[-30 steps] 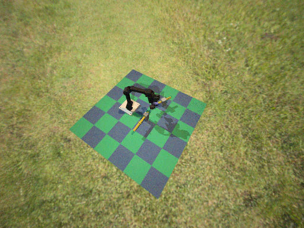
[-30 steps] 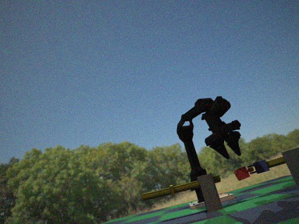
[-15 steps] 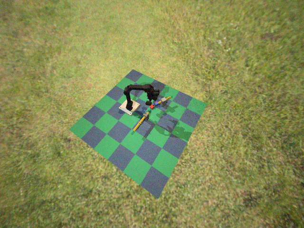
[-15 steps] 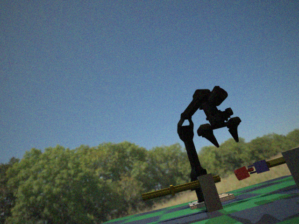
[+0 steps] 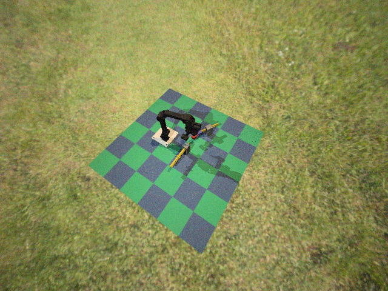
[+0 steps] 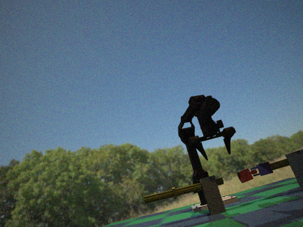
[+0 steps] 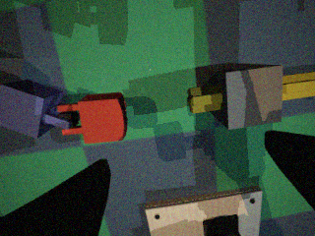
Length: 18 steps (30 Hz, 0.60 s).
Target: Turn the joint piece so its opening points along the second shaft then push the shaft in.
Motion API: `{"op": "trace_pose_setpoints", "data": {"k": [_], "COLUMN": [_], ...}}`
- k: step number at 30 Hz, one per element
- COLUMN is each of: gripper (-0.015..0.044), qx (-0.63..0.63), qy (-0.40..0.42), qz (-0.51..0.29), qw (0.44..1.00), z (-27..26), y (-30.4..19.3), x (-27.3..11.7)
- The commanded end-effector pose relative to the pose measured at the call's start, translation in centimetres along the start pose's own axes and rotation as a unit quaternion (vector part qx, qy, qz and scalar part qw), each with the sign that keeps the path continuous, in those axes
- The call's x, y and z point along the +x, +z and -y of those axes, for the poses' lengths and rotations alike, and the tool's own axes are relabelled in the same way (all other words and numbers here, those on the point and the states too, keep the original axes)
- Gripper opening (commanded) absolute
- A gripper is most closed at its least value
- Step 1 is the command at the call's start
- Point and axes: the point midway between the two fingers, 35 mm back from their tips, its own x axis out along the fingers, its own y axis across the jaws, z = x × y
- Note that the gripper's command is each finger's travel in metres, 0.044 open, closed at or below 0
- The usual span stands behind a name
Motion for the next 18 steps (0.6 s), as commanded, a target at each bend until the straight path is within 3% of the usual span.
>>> {"op": "trace_pose_setpoints", "data": {"k": [1, 18], "gripper": [0.0440, 0.0440], "qx": [0.013, 0.235], "qy": [-0.002, 0.013], "qz": [-0.001, -0.002], "qw": [1.000, 0.972], "z": [1.12, 1.22], "y": [-0.31, -0.30], "x": [0.29, 0.80]}}
